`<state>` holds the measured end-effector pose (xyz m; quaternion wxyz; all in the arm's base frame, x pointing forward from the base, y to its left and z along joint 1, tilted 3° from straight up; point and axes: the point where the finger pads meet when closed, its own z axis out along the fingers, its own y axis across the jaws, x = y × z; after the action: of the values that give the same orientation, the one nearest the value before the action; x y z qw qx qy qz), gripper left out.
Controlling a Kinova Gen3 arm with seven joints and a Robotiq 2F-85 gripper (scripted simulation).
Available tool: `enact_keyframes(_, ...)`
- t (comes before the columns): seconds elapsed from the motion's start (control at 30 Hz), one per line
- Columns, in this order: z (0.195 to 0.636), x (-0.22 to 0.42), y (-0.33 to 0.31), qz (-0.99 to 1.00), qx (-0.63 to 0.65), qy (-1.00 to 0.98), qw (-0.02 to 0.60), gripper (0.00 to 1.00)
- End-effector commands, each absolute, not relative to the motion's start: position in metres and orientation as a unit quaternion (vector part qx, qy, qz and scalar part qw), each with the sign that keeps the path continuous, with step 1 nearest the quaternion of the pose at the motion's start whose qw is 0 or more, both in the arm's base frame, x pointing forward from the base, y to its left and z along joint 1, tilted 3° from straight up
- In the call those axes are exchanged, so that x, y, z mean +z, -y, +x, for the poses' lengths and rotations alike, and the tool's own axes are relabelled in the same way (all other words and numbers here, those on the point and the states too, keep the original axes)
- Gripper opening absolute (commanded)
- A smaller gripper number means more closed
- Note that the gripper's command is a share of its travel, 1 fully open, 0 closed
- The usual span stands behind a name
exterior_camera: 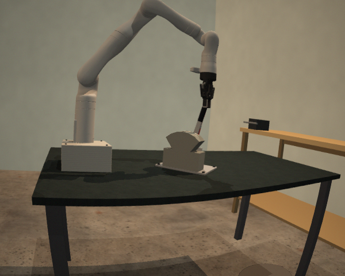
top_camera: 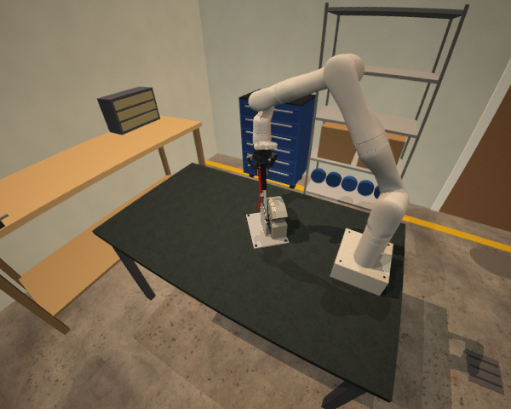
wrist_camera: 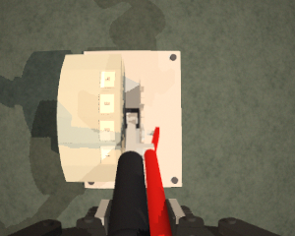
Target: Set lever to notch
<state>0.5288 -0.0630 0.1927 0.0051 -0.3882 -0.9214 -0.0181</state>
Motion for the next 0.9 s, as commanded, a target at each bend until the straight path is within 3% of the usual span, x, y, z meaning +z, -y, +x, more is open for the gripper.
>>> enact_keyframes(0.0, 0.518, 0.195, 0.051, -0.384, -0.019, 0.923, 0.013, 0.00)
enact_keyframes(0.87, 0.505, 0.198, 0.039, -0.384, -0.019, 0.923, 0.013, 0.00)
